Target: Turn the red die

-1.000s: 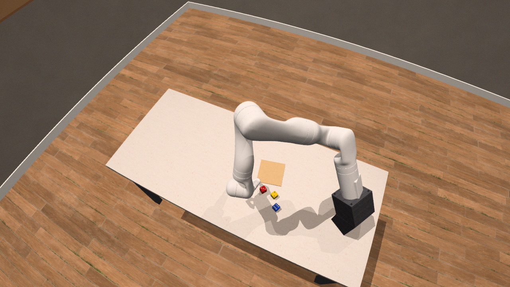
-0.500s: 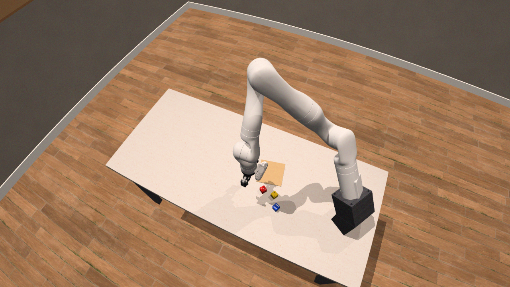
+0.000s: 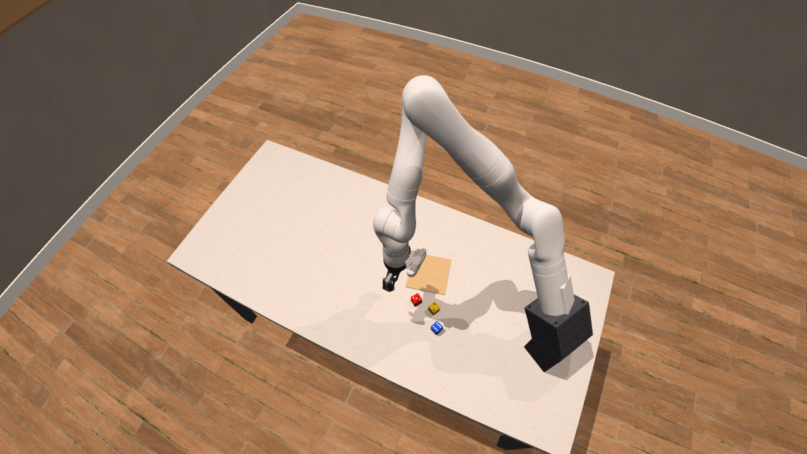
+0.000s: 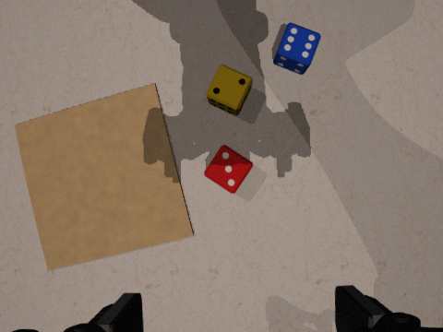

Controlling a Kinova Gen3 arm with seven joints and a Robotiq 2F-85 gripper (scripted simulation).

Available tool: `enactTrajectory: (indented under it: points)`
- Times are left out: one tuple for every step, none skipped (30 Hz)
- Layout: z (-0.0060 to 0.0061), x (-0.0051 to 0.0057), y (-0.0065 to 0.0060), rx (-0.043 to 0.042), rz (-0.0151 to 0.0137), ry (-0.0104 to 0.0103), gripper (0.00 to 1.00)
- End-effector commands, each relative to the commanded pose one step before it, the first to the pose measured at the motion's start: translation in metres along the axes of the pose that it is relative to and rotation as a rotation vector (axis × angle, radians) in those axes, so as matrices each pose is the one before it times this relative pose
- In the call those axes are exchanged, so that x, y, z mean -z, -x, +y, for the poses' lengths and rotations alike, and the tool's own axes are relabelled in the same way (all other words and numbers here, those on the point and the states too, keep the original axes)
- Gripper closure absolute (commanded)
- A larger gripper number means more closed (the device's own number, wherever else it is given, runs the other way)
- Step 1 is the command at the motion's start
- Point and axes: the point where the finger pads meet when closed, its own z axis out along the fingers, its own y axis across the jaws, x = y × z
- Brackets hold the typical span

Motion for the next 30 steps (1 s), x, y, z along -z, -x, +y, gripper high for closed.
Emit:
enactTrajectory:
  points:
    - [0.00093, 0.00129, -0.00119, -0.00386, 0.00446, 0.00877, 0.0]
    - [0.0, 0.0, 0.0, 0.0, 0.0, 0.0, 0.0]
    - [0.0, 0.0, 0.0, 0.0, 0.0, 0.0, 0.0]
    - [0.0, 0.0, 0.0, 0.0, 0.0, 0.0, 0.0]
    - [0.0, 0.0, 0.0, 0.0, 0.0, 0.0, 0.0]
    - [0.0, 0.0, 0.0, 0.0, 0.0, 0.0, 0.0]
    - [0.0, 0.0, 0.0, 0.0, 0.0, 0.0, 0.0]
    - [0.0, 0.0, 0.0, 0.0, 0.0, 0.0, 0.0]
    - [0.0, 0.0, 0.0, 0.0, 0.0, 0.0, 0.0]
    - [0.0, 0.0, 0.0, 0.0, 0.0, 0.0, 0.0]
    - [0.0, -0.00001, 0.0, 0.0, 0.0, 0.0, 0.0]
    - [0.0, -0.00008, 0.0, 0.0, 0.0, 0.0, 0.0]
    - [0.0, -0.00021, 0.0, 0.0, 0.0, -0.00001, 0.0]
    - [0.0, 0.0, 0.0, 0.0, 0.0, 0.0, 0.0]
    - [0.0, 0.0, 0.0, 0.0, 0.0, 0.0, 0.0]
    - [0.00001, -0.00039, 0.0, 0.0, 0.0, -0.00002, 0.0]
    - [0.00001, -0.00061, 0.0, 0.0, 0.0, -0.00003, 0.0]
    - [0.00001, -0.00087, -0.00001, 0.0, 0.00001, -0.00005, 0.0]
    - [0.00002, -0.00116, -0.00002, 0.00001, 0.00002, -0.00006, 0.0]
    - [0.00002, -0.00148, -0.00004, 0.00002, 0.00006, -0.00007, 0.0]
    - [0.00003, -0.00178, -0.00001, -0.00002, -0.00004, -0.00002, 0.0]
    - [0.00003, -0.00211, -0.00004, 0.0, 0.00001, 0.0, 0.0]
    - [0.00004, -0.00245, -0.00004, 0.0, 0.0, 0.0, 0.0]
    - [0.00004, -0.0028, -0.00005, 0.0, 0.00001, 0.0, 0.0]
    - [0.00005, -0.00309, -0.00004, -0.00001, -0.00002, 0.0, 0.0]
    - [0.00005, -0.00338, -0.00007, 0.00001, 0.00003, 0.00001, 0.0]
    - [0.00005, -0.00361, -0.00006, 0.0, 0.0, 0.0, 0.0]
    - [0.00006, -0.0038, -0.00005, -0.00001, -0.00003, 0.0, 0.0]
    - [0.00006, -0.00398, -0.00007, 0.0, -0.00001, 0.0, 0.0]
    - [0.00006, -0.00411, -0.00007, 0.0, 0.00001, 0.0, 0.0]
